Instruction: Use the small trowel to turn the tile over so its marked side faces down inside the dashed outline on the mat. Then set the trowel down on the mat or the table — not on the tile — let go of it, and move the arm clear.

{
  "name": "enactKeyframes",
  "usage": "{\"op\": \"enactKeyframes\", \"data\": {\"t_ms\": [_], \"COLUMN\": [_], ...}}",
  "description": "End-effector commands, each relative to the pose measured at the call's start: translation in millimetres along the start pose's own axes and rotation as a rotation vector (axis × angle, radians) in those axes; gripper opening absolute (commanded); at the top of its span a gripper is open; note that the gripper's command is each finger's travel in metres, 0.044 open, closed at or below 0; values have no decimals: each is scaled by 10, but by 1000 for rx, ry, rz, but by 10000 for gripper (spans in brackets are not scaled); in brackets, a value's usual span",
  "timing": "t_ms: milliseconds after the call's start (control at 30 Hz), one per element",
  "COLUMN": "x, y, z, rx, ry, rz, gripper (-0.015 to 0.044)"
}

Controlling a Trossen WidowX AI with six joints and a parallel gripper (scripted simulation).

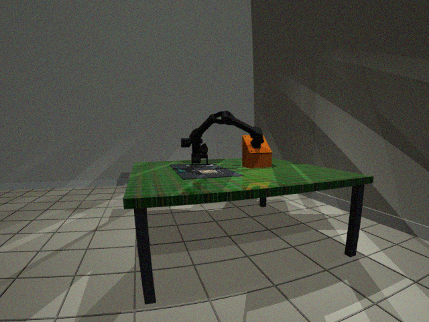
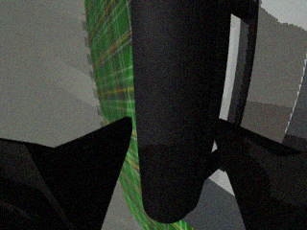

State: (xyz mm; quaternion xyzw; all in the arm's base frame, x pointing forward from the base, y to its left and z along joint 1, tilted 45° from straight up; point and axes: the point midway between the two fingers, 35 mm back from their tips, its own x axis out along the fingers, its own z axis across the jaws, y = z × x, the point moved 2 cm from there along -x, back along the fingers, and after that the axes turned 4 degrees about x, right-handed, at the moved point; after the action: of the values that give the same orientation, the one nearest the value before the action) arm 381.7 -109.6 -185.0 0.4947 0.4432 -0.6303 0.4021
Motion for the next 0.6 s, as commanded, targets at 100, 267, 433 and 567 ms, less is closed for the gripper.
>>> {"op": "enactKeyframes", "data": {"t_ms": [100,267,433,567], "x": [-4,-214,-587,-619], "y": [9,16,3,-7], "z": [5,3,-1,17], "rx": [4,2,0,0], "ry": [-2,-1,1,0], "rz": [3,2,0,0], "gripper": [300,300,300,300]}}
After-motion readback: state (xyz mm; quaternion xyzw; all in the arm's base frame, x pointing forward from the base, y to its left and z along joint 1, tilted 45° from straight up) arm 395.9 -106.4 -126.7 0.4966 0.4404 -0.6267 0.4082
